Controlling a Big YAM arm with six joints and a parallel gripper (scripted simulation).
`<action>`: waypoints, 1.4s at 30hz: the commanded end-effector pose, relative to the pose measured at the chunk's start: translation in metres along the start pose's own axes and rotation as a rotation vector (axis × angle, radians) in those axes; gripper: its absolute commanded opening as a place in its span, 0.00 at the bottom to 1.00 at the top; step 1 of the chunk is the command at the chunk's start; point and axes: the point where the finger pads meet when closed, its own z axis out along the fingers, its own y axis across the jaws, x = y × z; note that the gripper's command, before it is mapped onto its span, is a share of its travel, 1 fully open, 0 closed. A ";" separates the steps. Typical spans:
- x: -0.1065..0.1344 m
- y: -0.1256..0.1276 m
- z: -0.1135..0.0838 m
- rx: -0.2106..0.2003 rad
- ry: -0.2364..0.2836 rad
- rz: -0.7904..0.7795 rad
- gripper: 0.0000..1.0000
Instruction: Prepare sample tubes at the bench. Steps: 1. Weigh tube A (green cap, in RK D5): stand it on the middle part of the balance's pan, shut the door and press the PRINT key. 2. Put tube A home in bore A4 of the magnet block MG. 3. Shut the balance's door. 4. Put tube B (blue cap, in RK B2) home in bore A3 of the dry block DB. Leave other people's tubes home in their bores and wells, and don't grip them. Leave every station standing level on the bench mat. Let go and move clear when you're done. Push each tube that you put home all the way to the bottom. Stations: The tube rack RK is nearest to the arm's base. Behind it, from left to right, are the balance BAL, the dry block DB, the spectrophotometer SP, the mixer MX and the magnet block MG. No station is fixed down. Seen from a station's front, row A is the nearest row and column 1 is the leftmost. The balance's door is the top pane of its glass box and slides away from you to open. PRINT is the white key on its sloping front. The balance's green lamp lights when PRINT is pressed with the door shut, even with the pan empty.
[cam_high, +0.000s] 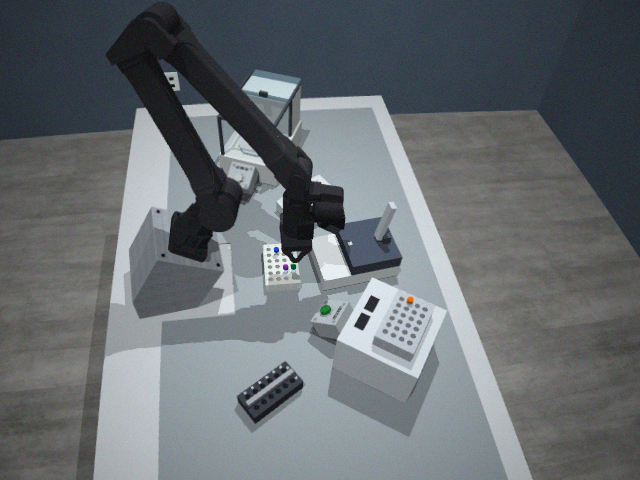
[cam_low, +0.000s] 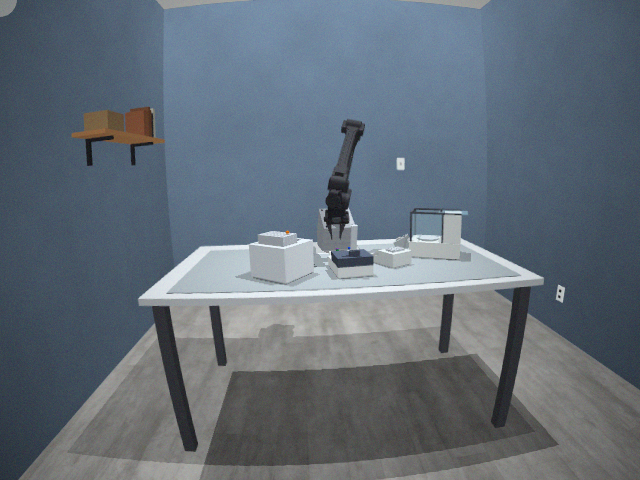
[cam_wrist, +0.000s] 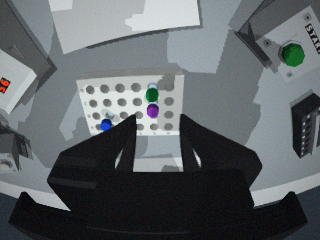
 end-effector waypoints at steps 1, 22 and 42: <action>-0.004 0.003 -0.002 -0.003 -0.009 -0.037 0.36; -0.010 0.002 -0.005 0.002 -0.021 -0.018 0.36; -0.010 0.002 -0.005 0.002 -0.021 -0.018 0.36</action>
